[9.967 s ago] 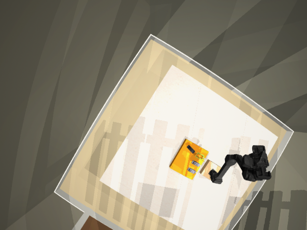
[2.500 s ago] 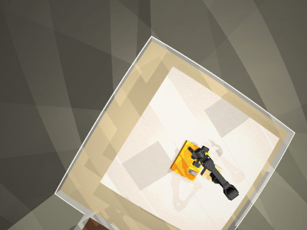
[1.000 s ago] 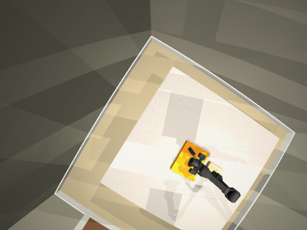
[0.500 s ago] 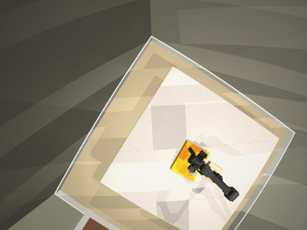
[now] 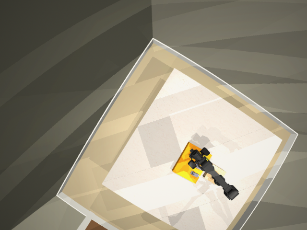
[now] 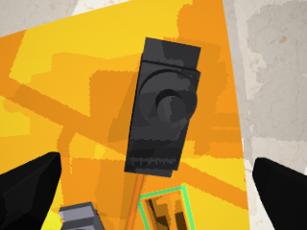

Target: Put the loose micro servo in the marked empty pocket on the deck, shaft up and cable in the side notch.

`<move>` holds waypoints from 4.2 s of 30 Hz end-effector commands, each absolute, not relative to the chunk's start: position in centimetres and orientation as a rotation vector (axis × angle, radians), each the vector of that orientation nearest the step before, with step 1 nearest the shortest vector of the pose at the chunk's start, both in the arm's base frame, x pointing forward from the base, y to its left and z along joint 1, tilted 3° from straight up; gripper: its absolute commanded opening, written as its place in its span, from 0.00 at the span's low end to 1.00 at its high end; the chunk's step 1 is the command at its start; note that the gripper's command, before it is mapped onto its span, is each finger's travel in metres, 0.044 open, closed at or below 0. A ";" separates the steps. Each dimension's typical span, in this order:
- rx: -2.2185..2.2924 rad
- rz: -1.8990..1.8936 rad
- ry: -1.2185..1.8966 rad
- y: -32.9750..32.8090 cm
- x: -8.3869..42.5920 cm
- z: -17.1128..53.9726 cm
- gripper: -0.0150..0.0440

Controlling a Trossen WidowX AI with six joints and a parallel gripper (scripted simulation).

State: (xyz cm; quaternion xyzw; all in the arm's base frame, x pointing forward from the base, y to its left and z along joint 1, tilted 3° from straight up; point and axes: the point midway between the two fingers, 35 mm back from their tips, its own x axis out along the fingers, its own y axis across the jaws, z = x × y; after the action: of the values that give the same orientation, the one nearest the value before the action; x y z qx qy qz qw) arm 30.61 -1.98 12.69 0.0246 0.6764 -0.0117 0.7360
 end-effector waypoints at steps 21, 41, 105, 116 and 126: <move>0.061 -0.026 1.504 -1.9 30.6 9.3 0.91; 0.061 -0.026 1.504 -1.9 30.6 10.1 0.25; -0.159 0.178 1.505 -3.9 18.6 11.4 0.25; -0.173 0.191 1.504 -3.8 18.6 10.6 0.25; -0.173 0.191 1.504 -3.6 18.7 9.4 0.25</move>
State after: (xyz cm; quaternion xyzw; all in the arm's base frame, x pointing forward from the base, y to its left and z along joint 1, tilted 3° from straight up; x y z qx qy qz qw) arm 18.61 -3.70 9.61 -0.0807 0.6822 0.0862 0.7216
